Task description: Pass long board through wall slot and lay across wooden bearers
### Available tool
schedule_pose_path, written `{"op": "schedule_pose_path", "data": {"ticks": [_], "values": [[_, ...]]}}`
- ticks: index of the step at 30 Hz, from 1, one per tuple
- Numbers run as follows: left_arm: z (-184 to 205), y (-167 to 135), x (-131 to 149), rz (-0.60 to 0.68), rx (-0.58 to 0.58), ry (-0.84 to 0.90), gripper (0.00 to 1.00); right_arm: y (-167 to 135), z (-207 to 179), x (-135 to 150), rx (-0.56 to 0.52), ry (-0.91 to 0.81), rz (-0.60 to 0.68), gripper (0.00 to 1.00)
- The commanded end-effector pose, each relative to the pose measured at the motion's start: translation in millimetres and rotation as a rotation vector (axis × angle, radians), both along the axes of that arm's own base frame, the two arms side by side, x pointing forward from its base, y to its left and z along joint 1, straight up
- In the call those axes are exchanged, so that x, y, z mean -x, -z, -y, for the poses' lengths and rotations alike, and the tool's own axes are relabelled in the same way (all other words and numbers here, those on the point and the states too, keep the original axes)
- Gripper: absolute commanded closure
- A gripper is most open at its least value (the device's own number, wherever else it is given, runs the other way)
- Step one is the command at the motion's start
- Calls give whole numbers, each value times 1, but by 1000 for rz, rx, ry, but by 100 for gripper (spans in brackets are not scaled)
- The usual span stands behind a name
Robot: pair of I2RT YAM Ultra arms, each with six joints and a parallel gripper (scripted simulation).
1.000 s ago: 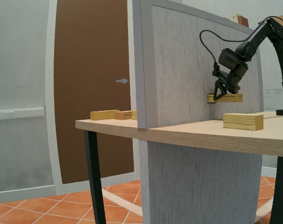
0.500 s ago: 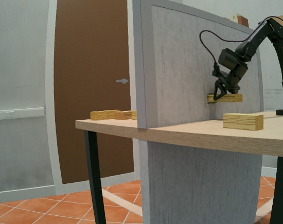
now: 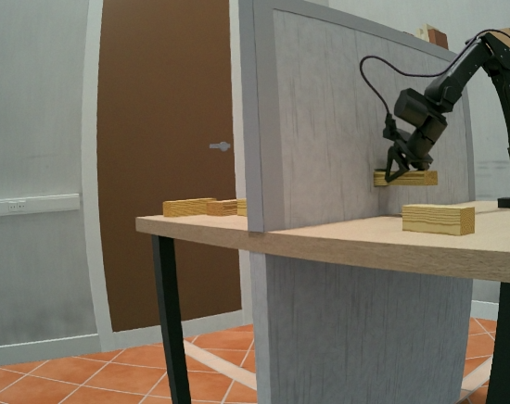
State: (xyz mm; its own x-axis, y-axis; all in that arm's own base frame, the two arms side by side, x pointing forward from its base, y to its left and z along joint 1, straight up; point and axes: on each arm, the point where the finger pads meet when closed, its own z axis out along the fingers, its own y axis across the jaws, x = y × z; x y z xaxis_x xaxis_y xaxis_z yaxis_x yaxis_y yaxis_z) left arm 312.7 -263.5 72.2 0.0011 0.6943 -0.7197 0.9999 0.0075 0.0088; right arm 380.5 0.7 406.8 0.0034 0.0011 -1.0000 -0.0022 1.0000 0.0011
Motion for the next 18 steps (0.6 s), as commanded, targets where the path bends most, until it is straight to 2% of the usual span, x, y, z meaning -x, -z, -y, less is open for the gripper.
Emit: {"op": "schedule_pose_path", "data": {"ticks": [1, 12, 13, 14, 18], "values": [[12, -34, -19, 74, 101, 10, 100, -26, -5, 0, -3, -17, 63, 0], [15, -37, -17, 82, 104, 18, 100, -26, -5, 0, -3, -17, 63, 0], [14, -25, -9, 49, 90, 21, 100, -26, -5, 0, -3, -17, 63, 0], [19, -39, -14, 85, 106, 29, 100, -26, -5, 0, -3, -17, 63, 0], [20, -39, -13, 84, 106, 29, 100, -26, -5, 0, -3, -17, 63, 0]]}}
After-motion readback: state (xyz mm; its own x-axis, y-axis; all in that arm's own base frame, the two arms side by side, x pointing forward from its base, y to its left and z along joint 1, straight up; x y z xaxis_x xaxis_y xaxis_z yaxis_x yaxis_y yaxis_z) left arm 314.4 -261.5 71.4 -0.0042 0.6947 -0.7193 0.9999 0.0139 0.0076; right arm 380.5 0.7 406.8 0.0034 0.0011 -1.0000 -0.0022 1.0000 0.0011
